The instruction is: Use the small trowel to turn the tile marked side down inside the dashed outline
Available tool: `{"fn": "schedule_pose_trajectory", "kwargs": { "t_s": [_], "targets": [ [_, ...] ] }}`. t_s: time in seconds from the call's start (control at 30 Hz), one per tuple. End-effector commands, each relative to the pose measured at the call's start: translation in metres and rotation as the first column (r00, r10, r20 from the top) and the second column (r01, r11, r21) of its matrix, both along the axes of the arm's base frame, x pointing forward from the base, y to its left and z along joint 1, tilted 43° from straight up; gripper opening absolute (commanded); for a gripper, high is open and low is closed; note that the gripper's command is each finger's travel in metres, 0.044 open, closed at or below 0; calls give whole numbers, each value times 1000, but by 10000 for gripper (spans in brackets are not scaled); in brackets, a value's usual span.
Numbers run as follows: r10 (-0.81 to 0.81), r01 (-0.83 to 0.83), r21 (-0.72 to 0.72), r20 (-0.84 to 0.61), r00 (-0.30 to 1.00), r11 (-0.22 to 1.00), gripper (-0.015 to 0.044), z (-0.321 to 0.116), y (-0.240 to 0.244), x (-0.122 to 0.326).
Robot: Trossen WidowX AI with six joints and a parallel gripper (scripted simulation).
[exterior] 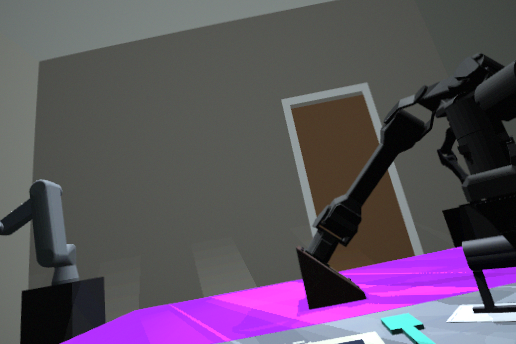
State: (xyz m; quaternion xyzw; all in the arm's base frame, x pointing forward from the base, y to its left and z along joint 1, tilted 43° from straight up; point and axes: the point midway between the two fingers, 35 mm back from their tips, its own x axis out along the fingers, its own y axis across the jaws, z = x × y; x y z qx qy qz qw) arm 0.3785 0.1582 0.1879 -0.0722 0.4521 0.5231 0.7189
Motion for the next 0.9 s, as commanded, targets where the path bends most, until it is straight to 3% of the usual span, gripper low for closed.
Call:
{"fn": "schedule_pose_trajectory", "kwargs": {
  "t_s": [0.0, 0.3, 0.47, 0.67, 0.87],
  "targets": [
    [3, -3, 0, 3, 1000, 1000, 270, 0, 0, 0],
    [3, -3, 0, 3, 1000, 1000, 270, 0, 0, 0],
    [17, -17, 0, 16, 1000, 1000, 270, 30, -28, -5],
    [14, -14, 1, 13, 1000, 1000, 270, 31, -29, -5],
    [-120, 121, 2, -115, 986, 993, 270, 31, -30, -5]
  ]
}}
